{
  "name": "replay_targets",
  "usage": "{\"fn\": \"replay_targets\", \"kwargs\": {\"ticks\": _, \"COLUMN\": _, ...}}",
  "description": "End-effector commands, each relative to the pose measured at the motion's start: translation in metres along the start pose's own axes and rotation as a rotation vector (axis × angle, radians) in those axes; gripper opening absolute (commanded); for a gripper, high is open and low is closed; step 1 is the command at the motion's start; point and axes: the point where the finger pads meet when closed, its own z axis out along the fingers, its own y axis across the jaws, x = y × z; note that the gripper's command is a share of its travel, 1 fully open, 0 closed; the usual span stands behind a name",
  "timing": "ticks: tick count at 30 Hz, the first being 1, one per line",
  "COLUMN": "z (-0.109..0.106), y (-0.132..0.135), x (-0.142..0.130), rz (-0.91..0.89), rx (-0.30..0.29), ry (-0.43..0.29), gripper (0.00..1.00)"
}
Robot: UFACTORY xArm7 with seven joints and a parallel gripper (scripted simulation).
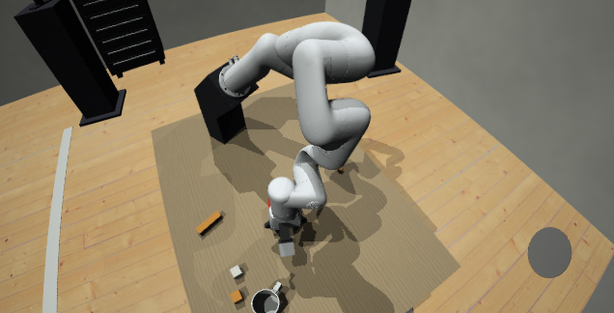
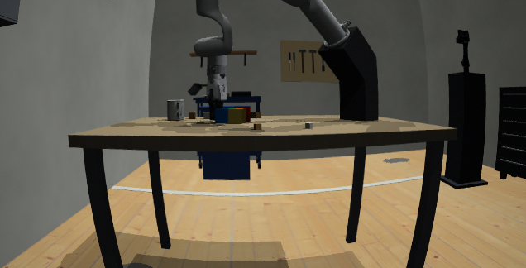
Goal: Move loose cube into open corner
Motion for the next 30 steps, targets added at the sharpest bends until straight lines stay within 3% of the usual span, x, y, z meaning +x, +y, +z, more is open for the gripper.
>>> {"fn": "replay_targets", "kwargs": {"ticks": 1, "z": -0.0007, "y": 0.0006, "x": 0.0015, "rz": 0.0, "rx": -0.001, "ry": 0.002, "gripper": 0.49}}
{"fn": "replay_targets", "kwargs": {"ticks": 30, "z": -0.0069, "y": 0.0006, "x": 0.0111, "rz": 0.0, "rx": -0.001, "ry": 0.002, "gripper": 0.49}}
